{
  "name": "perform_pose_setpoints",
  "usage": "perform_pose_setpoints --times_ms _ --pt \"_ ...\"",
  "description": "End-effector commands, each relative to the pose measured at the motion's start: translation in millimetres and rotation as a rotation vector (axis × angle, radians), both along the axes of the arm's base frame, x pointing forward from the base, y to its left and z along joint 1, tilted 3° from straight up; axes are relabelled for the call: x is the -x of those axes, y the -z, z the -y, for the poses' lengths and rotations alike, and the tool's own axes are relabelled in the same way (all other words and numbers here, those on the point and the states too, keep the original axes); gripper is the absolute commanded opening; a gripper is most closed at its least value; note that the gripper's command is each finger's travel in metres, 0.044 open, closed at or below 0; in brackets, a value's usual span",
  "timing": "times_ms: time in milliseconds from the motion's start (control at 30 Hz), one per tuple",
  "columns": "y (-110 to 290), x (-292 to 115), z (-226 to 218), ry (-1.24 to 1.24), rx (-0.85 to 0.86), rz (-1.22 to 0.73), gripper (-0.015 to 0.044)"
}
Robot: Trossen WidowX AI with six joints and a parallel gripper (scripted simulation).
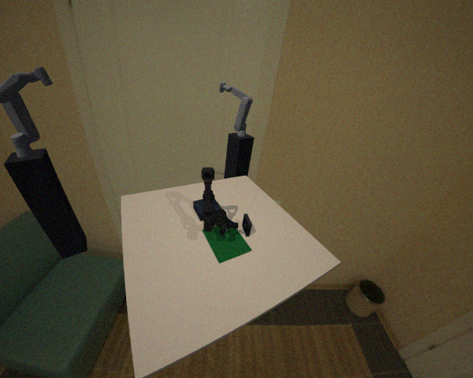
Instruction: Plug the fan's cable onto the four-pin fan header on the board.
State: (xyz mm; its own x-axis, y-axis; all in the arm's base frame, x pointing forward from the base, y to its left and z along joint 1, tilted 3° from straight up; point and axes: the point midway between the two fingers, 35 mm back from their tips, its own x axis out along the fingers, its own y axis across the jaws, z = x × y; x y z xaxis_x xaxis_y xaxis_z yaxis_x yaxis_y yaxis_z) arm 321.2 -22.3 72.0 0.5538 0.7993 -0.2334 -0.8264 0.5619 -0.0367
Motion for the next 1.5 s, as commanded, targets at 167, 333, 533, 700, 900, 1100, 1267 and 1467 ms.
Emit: perform_pose_setpoints --times_ms 167,333,533,700,900,1100,1267,1467 --pt "6.7 1.1 2.2 -0.001 0.002 0.003 0.0" --pt "11.1 1.7 3.5 -0.001 0.002 0.003 0.0" --pt "16.5 2.5 5.1 -0.001 0.002 0.003 0.0" --pt "21.1 3.0 6.4 -0.001 0.002 0.003 0.0" --pt "26.8 3.1 7.1 -0.001 0.002 0.003 0.0" --pt "32.5 3.1 7.6 -0.001 0.002 0.003 0.0" --pt "37.2 3.0 7.9 -0.001 0.002 0.003 0.0" --pt "42.8 3.0 8.2 -0.001 0.002 0.003 0.0"
